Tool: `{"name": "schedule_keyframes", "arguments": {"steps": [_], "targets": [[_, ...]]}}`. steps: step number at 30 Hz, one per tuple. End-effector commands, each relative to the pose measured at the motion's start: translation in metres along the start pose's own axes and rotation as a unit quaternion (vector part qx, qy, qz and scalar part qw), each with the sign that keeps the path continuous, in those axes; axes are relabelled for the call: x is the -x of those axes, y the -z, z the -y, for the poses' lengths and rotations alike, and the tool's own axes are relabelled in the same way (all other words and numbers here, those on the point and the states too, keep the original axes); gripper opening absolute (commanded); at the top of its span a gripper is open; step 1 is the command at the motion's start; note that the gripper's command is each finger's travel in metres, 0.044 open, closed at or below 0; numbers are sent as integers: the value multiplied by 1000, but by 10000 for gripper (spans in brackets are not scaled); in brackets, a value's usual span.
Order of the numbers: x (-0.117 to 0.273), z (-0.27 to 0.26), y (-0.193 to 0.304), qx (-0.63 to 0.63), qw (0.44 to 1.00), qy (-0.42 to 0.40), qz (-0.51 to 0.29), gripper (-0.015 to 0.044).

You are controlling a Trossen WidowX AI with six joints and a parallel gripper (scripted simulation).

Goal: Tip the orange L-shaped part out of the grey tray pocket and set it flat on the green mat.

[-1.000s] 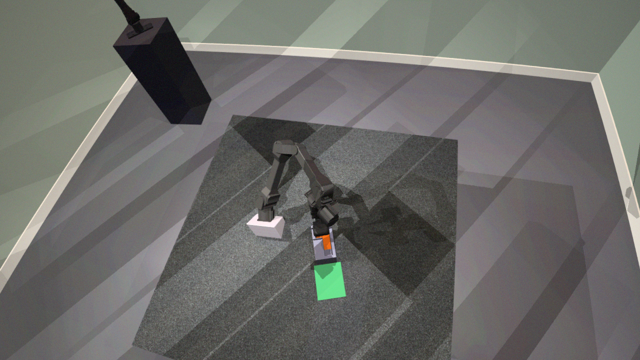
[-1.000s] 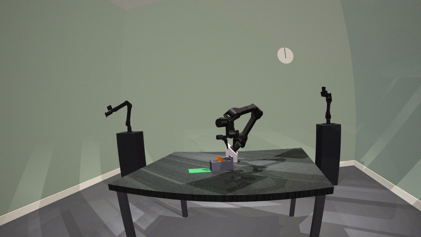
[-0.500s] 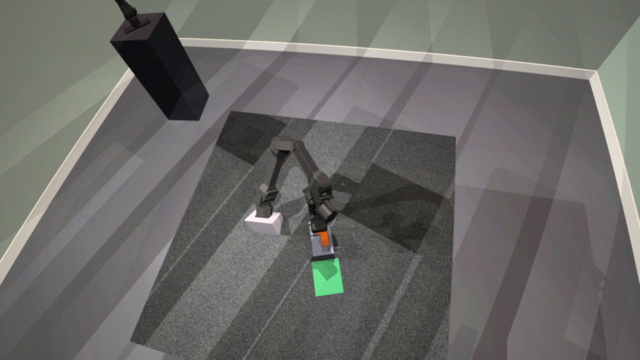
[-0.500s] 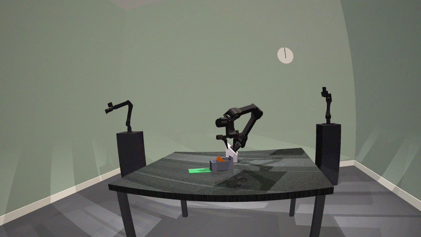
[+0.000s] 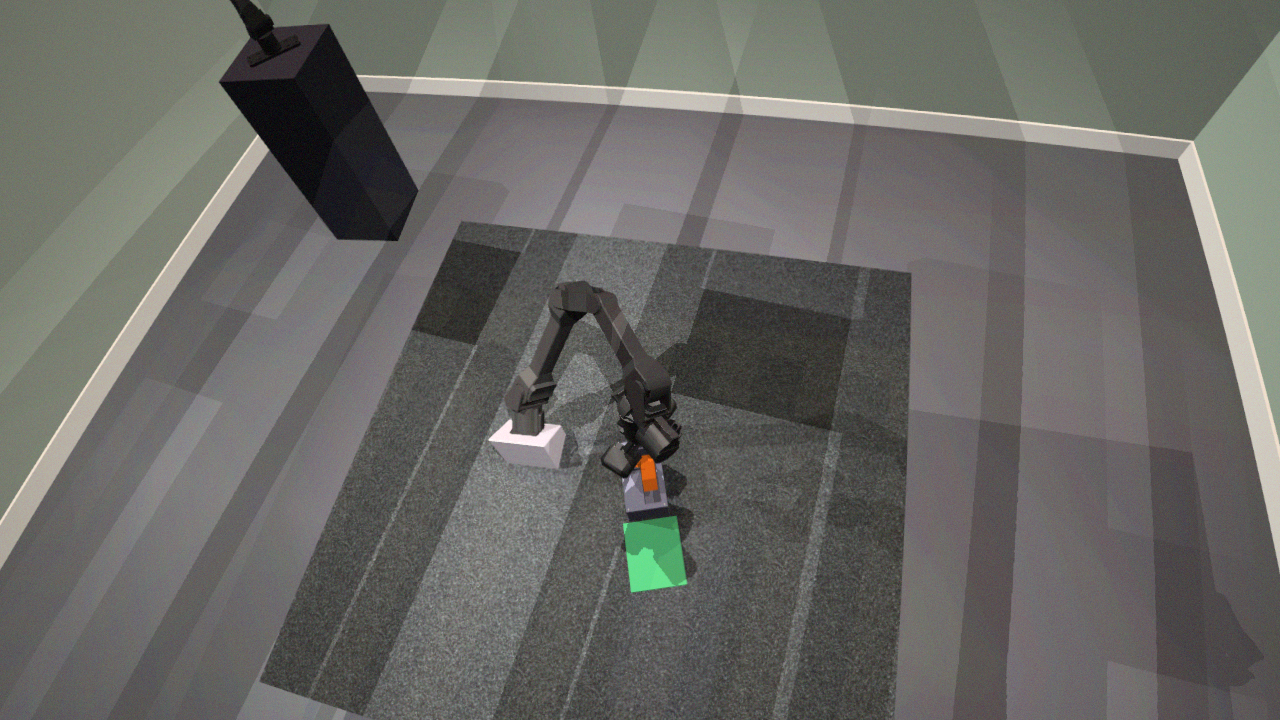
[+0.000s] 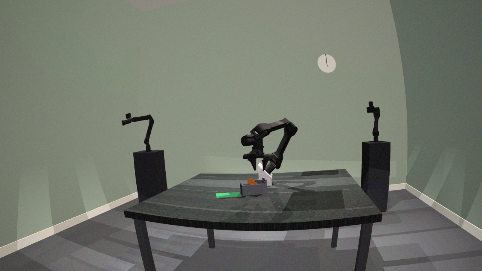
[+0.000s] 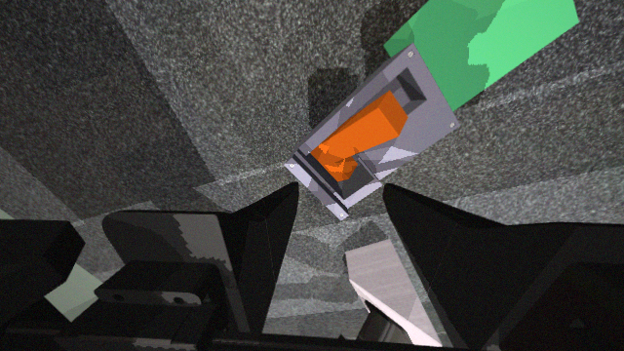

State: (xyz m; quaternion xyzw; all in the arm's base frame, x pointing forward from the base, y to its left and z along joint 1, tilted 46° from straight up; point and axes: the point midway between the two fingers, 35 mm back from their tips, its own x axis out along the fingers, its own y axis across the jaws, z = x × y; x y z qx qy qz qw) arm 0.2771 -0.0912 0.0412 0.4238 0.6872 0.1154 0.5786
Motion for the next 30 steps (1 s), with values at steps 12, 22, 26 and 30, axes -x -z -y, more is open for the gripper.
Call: {"name": "schedule_keyframes", "arguments": {"steps": [12,22,26,30], "targets": [[4,32,-32,-406,914,2,7,280],[-6,33,-32,-406,914,2,7,280],[-25,33,-32,-406,914,2,7,280],[-27,33,-32,-406,914,2,7,280]]}}
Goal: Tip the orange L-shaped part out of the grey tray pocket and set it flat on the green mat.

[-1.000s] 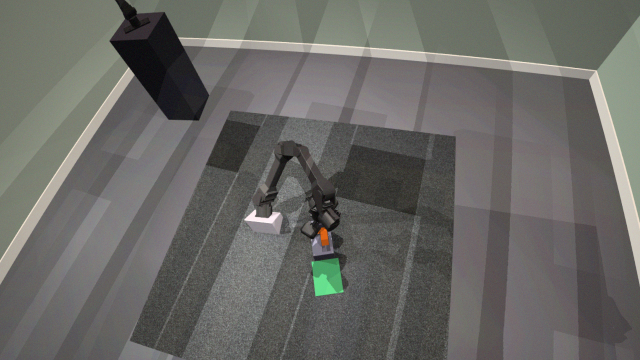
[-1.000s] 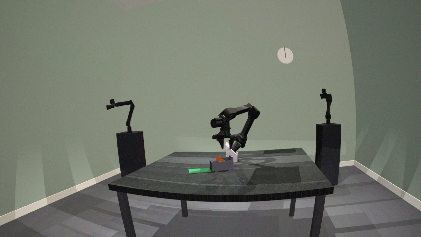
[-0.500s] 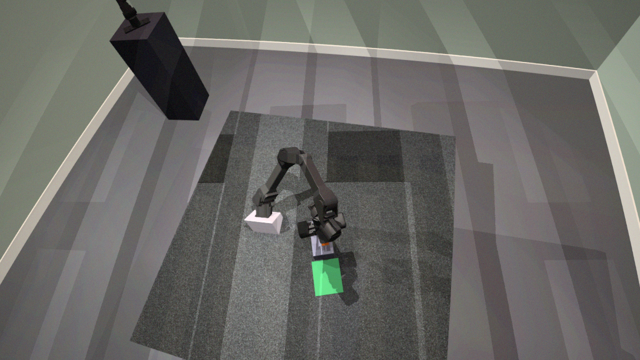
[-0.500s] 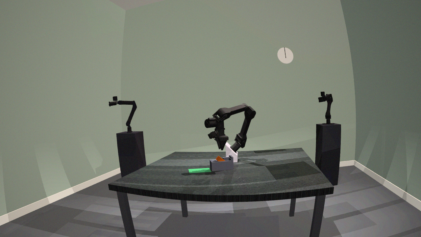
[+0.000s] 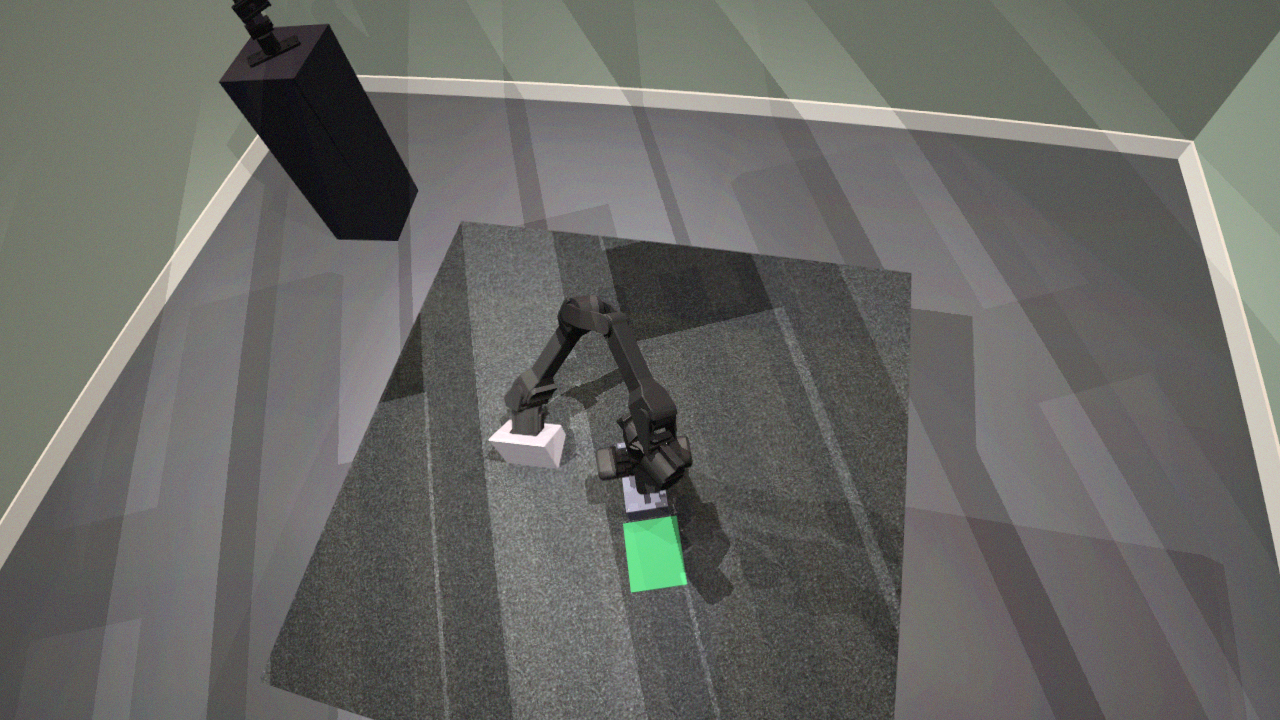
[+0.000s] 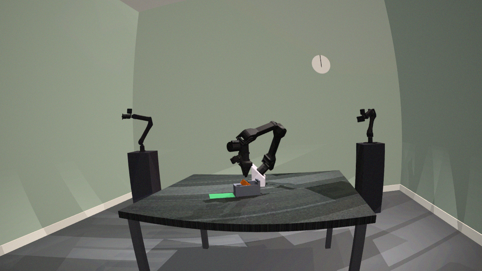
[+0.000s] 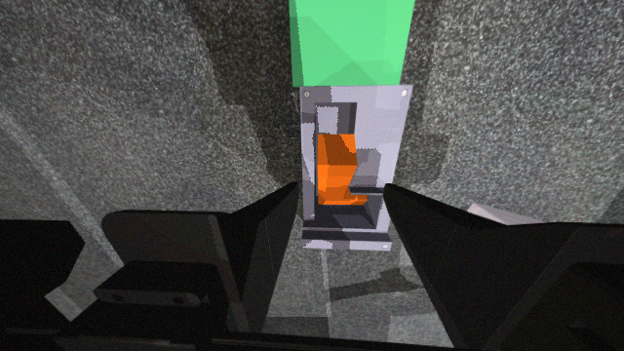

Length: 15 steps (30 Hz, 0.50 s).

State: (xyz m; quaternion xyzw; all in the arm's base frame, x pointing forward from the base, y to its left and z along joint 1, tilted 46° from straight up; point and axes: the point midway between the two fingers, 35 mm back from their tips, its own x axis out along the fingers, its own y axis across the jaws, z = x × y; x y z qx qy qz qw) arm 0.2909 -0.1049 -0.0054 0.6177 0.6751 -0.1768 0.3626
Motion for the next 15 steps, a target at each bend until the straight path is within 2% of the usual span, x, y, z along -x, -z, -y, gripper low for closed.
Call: {"name": "schedule_keyframes", "arguments": {"steps": [1,15], "targets": [[-5,-1,-1,-3,1000,-4,1,280],[-27,-2,-1,-3,1000,-5,1,280]]}}
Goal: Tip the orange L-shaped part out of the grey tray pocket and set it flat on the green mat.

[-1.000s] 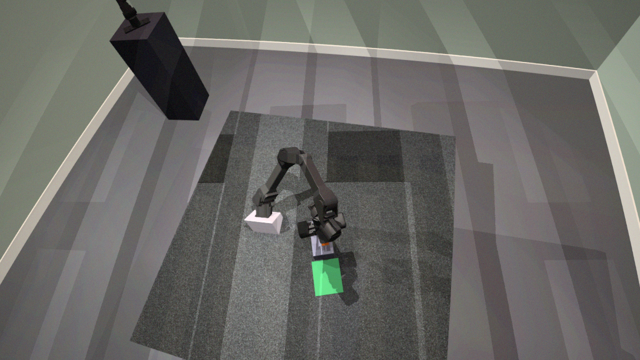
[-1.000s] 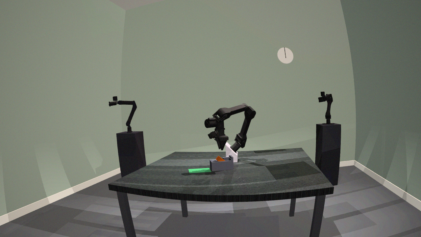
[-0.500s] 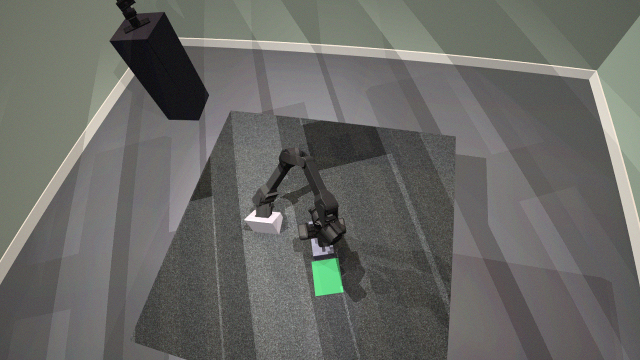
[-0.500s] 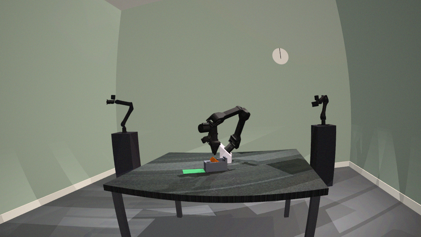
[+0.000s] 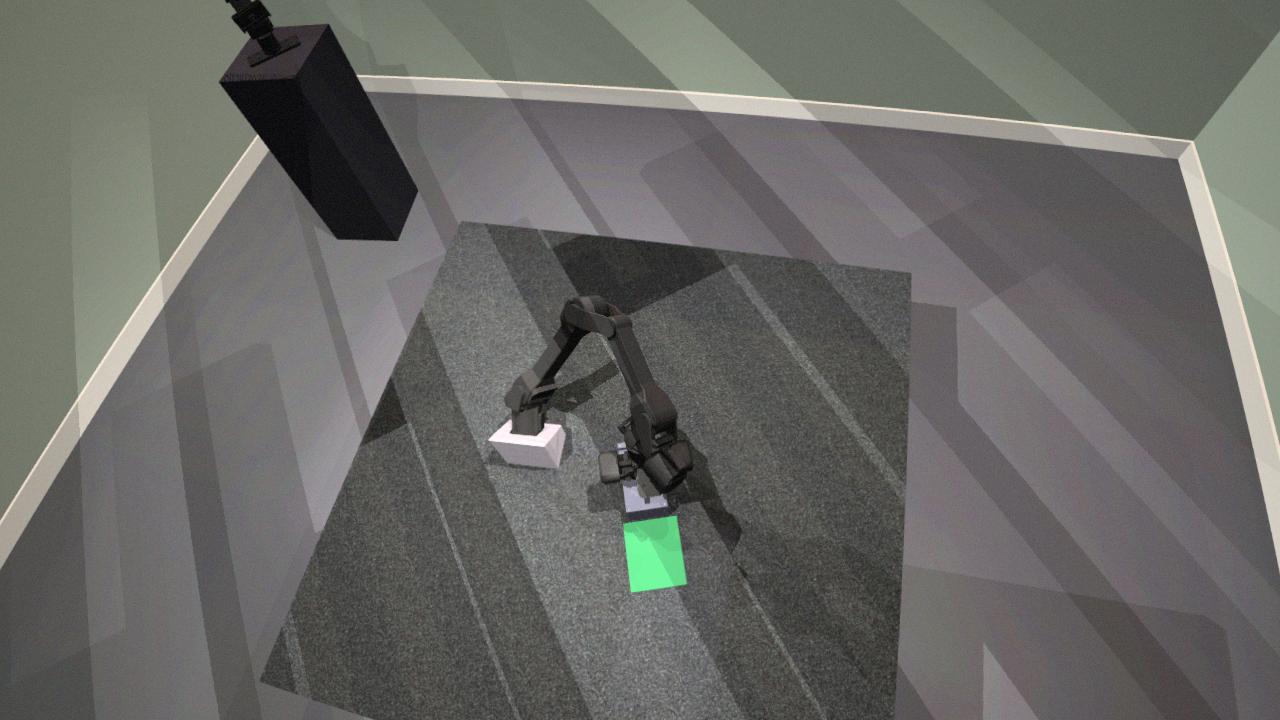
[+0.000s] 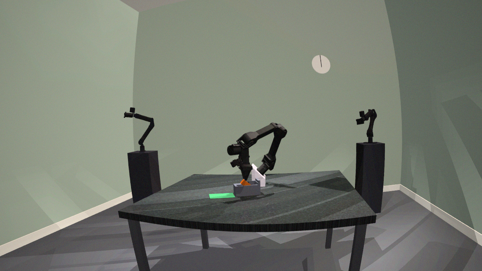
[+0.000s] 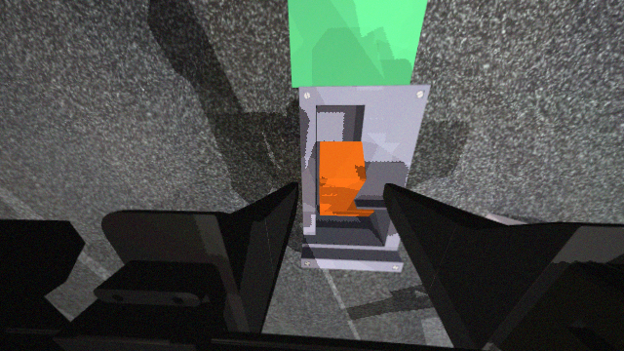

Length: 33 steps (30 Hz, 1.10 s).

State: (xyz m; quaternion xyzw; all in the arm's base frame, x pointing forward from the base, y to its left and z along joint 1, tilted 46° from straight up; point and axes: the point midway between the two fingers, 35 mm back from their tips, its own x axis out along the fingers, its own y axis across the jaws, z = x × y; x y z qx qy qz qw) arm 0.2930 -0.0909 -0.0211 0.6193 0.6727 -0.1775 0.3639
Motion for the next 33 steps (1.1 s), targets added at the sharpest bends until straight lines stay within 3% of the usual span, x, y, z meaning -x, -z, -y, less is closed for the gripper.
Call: {"name": "schedule_keyframes", "arguments": {"steps": [1,17,23,33], "targets": [[-8,-1,0,-2,1000,-2,-1,280],[-31,0,1,-2,1000,-3,-2,280],[-27,0,1,0,1000,0,-1,122],[-27,0,1,0,1000,0,-1,36]]}}
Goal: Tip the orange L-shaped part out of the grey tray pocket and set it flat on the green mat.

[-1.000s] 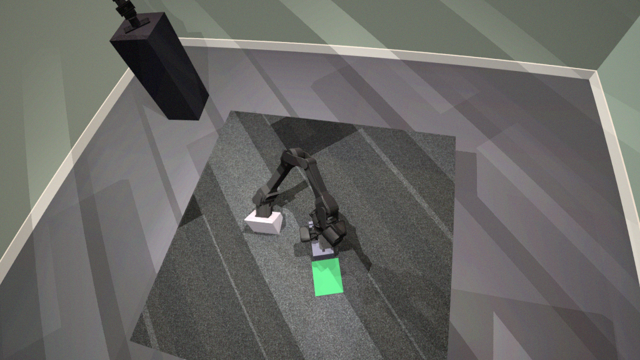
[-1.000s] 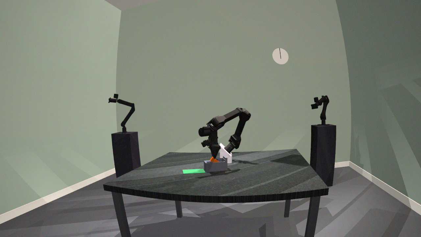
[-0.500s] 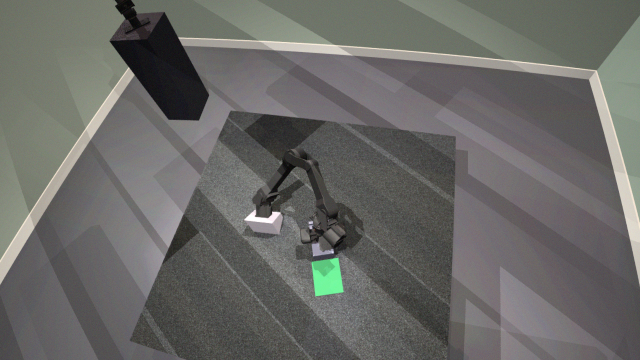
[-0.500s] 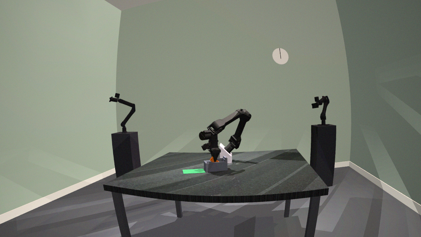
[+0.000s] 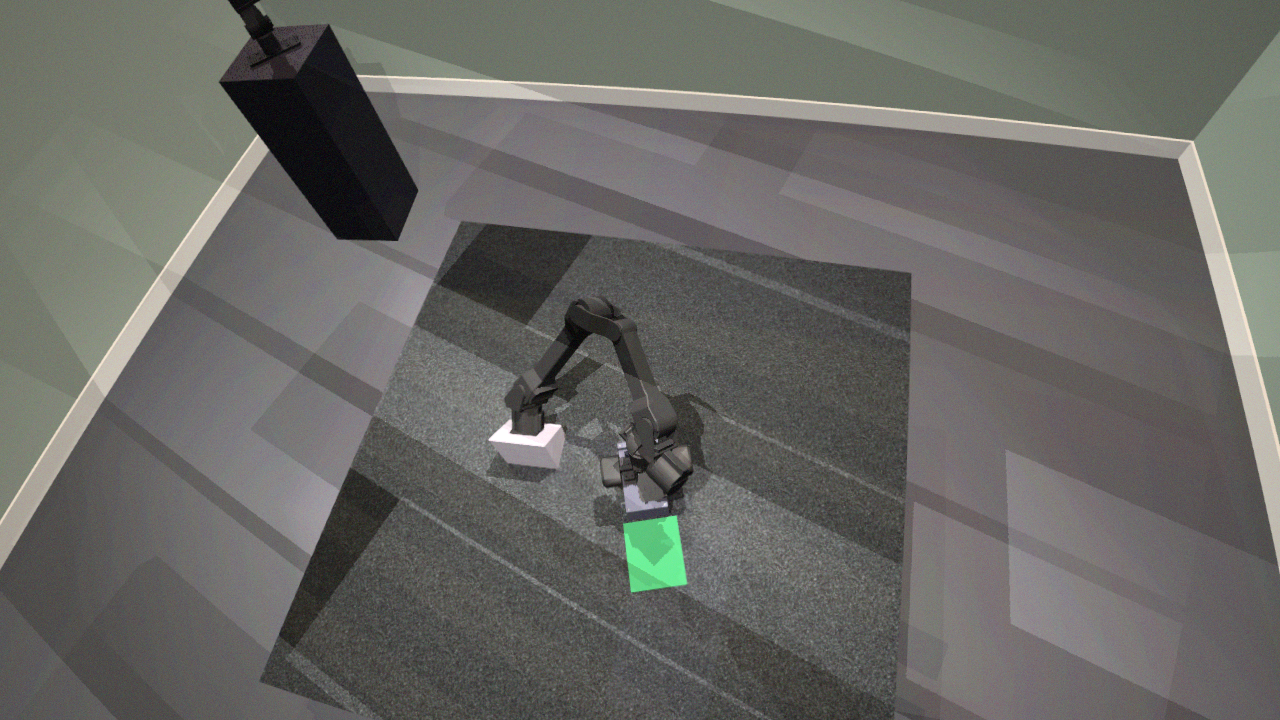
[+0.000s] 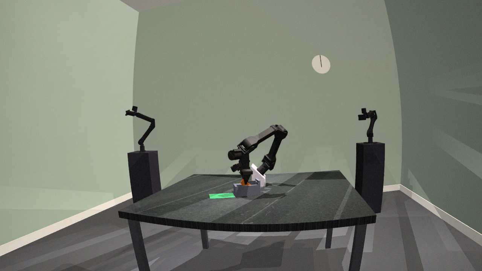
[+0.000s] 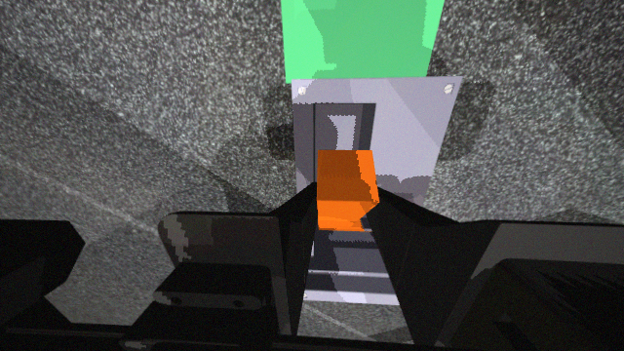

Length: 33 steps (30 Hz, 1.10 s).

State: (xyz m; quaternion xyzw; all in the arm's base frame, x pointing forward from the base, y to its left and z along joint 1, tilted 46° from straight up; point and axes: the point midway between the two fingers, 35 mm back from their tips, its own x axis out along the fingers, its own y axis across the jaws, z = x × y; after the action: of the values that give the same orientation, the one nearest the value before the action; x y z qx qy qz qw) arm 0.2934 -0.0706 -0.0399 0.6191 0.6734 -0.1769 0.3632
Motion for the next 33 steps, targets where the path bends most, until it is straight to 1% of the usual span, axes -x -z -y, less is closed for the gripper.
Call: {"name": "schedule_keyframes", "arguments": {"steps": [1,2,10,33], "targets": [[1,0,0,0,1000,0,0,10],[1,0,0,0,1000,0,0,0],[3,0,0,0,1000,-1,0,0],[38,0,0,-2,1000,-2,0,0]]}}
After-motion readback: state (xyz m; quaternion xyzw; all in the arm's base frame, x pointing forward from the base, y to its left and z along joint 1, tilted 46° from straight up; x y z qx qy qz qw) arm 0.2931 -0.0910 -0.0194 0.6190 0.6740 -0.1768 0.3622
